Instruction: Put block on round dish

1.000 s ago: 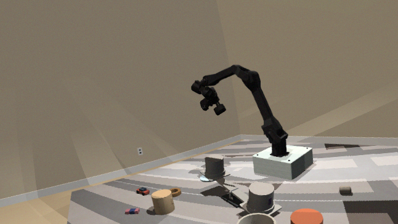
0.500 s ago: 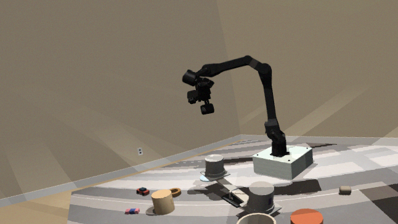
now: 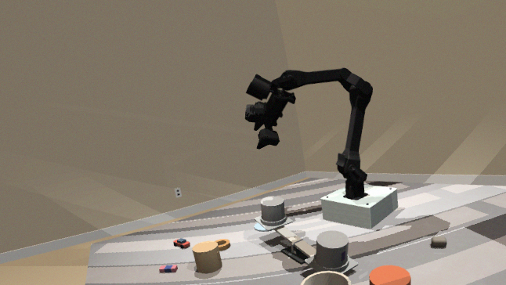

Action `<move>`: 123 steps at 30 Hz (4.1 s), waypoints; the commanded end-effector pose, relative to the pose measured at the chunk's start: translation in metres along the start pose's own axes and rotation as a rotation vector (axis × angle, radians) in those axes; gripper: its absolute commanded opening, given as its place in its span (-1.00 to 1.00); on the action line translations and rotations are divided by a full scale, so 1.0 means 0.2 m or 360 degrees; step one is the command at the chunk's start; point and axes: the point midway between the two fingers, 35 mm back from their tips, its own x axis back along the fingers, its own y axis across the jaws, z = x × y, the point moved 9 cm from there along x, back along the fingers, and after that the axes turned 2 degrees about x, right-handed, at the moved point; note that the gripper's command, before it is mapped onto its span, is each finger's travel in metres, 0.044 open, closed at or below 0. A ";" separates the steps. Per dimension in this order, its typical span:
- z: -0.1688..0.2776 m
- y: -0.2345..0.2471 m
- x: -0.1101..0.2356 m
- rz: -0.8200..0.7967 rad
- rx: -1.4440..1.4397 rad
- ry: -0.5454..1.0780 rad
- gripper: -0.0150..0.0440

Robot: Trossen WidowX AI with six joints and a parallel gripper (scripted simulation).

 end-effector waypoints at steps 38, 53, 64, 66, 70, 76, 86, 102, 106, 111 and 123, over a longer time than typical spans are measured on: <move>0.62 0.69 0.55 -0.1380 0.0011 -0.0721 1.00; 0.39 0.85 0.67 -0.1322 0.0852 -0.0737 1.00; 0.22 1.05 0.72 -0.1326 0.1467 -0.0749 1.00; 0.19 1.10 0.72 -0.1332 0.1577 -0.0751 1.00; 0.13 1.19 0.72 -0.1348 0.1794 -0.0758 1.00; 0.06 1.33 0.72 -0.1385 0.2114 -0.0771 1.00; -0.02 1.60 0.67 -0.1478 0.2618 -0.0806 1.00; 0.00 1.68 0.62 -0.1485 0.2649 -0.0809 1.00; 0.01 1.71 0.60 -0.1485 0.2649 -0.0809 1.00; 0.02 1.74 0.57 -0.1485 0.2649 -0.0809 1.00; 0.05 1.81 0.52 -0.1486 0.2649 -0.0809 1.00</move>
